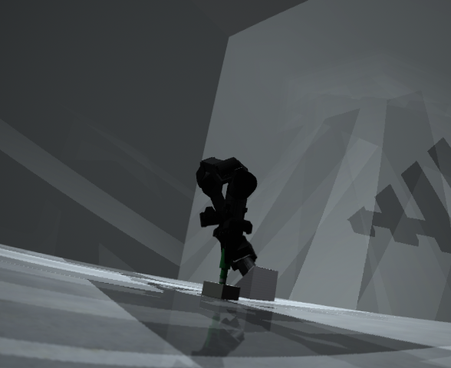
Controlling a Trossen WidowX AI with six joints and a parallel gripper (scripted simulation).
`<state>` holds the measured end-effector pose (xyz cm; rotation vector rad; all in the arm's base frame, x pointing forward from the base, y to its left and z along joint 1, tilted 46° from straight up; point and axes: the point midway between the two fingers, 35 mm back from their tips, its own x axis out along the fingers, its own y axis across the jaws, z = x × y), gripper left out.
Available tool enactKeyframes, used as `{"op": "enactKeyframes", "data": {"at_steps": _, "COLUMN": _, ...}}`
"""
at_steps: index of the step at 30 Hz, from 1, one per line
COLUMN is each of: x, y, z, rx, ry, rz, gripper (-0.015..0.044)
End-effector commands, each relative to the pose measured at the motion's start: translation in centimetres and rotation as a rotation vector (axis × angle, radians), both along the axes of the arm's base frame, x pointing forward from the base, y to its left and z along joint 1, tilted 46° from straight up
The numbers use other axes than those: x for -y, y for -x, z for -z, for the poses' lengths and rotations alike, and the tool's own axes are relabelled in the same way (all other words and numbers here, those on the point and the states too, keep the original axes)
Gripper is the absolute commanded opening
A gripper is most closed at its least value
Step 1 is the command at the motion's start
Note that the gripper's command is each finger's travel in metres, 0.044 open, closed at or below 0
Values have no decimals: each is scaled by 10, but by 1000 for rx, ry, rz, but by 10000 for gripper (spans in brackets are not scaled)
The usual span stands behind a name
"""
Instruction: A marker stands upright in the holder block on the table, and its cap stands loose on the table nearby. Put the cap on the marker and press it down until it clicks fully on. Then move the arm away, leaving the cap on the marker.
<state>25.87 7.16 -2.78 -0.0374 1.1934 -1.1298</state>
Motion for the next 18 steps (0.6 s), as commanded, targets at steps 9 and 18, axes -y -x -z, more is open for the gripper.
{"op": "enactKeyframes", "data": {"at_steps": 9, "x": 14, "y": 3, "z": 13, "rx": -3, "ry": 3, "rz": -1, "gripper": 0}}
{"op": "enactKeyframes", "data": {"at_steps": 18, "x": 14, "y": 3, "z": 13, "rx": -3, "ry": 3, "rz": -1, "gripper": 0}}
